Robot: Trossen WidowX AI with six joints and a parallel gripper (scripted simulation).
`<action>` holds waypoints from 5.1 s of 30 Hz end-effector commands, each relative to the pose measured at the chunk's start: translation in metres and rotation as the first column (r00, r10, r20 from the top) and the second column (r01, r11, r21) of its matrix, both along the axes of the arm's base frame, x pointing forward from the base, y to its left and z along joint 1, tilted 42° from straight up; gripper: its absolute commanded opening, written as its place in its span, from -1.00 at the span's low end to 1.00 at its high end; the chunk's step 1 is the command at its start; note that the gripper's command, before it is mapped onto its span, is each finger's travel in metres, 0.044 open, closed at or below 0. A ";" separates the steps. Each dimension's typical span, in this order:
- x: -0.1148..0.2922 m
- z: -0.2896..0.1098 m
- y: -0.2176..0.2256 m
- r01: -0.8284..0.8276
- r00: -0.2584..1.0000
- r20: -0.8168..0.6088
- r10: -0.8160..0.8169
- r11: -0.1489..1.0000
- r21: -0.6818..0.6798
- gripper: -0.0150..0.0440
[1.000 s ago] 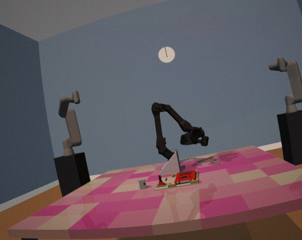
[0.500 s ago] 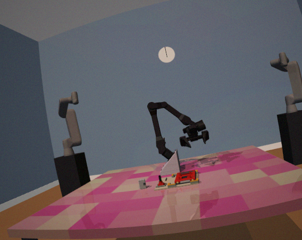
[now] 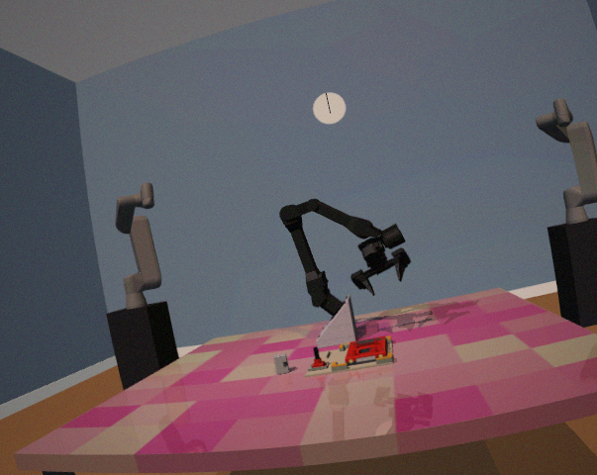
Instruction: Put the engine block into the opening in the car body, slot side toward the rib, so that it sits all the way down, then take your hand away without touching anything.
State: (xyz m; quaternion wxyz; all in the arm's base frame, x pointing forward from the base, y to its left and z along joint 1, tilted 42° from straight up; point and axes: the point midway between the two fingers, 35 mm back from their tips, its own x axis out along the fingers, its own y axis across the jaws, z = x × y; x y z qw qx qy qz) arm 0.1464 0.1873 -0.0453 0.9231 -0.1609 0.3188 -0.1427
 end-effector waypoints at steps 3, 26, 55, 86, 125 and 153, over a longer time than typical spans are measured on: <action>0.018 0.009 0.000 0.153 0.988 0.014 -0.155 0.983 0.106 1.00; 0.095 0.051 -0.028 0.598 0.720 0.035 -0.693 0.645 0.475 1.00; 0.173 0.115 -0.114 0.615 0.097 -0.101 -0.990 -0.020 0.788 1.00; 0.191 0.204 -0.254 -0.052 -0.577 -0.389 -0.718 -0.443 0.895 1.00; 0.192 0.136 -0.314 -0.053 -0.577 -0.388 -0.719 -0.441 0.896 1.00; 0.191 0.115 -0.333 -0.053 -0.577 -0.386 -0.720 -0.439 0.897 0.20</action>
